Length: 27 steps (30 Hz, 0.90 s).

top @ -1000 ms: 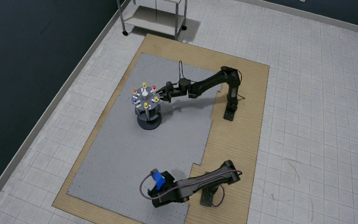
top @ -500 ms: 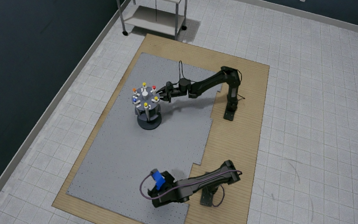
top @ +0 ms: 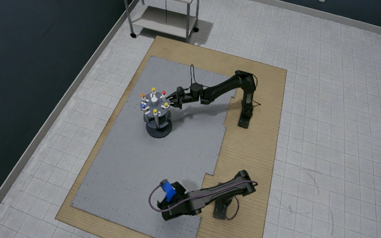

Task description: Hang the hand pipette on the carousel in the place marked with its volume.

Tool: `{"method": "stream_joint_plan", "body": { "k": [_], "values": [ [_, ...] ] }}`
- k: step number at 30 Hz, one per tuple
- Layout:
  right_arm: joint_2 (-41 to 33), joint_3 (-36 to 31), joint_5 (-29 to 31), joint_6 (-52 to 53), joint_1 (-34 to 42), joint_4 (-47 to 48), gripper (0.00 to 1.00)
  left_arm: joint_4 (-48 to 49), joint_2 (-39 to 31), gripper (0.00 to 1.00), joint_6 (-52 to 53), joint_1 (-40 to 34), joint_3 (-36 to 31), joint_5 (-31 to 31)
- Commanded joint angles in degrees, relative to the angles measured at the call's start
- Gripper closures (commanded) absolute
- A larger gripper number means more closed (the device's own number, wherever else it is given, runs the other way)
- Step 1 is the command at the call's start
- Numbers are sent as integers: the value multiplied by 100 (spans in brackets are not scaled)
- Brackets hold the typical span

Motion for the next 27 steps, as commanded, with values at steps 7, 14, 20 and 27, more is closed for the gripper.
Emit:
{"method": "stream_joint_plan", "body": {
  "k": [7,14,20,27],
  "values": [
    [55,324,-874,57,-323,-217,88,74,-26,0,50,32,81,113],
    [-44,511,-1562,33,-529,-416,88,74,-26,0,50,32,81,113],
    [-37,529,-1586,34,-449,-435,88,74,-26,0,50,32,81,113],
    [-37,530,-1587,31,-449,-414,88,74,-26,0,50,32,81,113]
  ]
}}
